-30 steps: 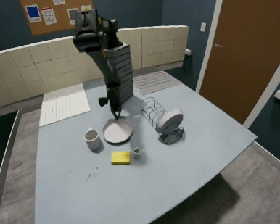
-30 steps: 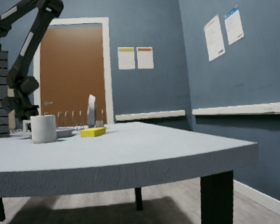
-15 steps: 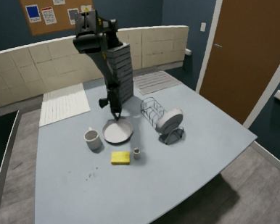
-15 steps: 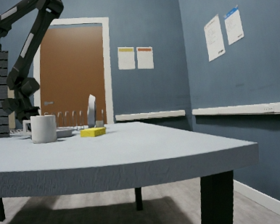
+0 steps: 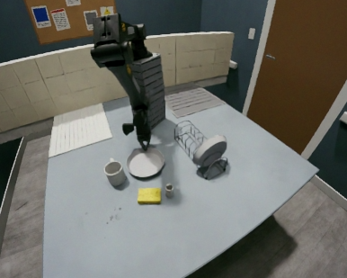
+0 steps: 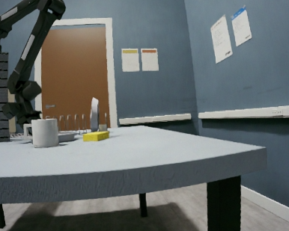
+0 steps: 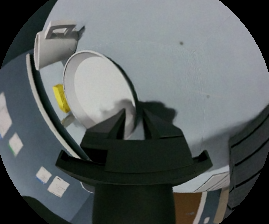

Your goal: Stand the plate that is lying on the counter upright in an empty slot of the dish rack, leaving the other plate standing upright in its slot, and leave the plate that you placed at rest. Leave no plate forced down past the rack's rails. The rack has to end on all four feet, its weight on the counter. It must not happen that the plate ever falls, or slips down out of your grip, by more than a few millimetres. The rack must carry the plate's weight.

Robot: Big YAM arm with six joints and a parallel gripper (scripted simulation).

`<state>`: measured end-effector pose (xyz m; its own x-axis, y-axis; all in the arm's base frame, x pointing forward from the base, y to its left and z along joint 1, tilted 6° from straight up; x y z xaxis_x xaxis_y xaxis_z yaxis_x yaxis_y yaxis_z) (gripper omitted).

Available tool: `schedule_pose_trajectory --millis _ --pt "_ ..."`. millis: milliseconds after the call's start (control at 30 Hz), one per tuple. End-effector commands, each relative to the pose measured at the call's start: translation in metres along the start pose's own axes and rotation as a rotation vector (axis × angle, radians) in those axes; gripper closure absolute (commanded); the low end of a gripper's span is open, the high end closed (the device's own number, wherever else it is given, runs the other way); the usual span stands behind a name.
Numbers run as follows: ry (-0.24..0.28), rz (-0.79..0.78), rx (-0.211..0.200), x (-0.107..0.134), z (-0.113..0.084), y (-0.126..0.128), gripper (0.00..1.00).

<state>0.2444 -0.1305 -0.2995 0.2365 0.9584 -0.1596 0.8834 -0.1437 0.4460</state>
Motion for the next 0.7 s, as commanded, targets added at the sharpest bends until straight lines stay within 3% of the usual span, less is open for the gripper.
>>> schedule_pose_trajectory --millis 0,667 --pt "0.002 0.001 0.02 -0.001 0.0019 -0.008 0.74" --pt "0.001 0.001 0.017 -0.0016 0.0036 -0.0063 0.74"
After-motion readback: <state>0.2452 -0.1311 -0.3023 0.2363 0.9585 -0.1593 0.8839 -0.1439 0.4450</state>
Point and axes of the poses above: the point where the finger pads meet when closed, its own z axis out along the fingers, its own y axis across the jaws, x = y × z, the point moved 9 cm from there along -z, back along the fingers, and after that the axes turned 11 degrees about -z, right-handed, at the moved point
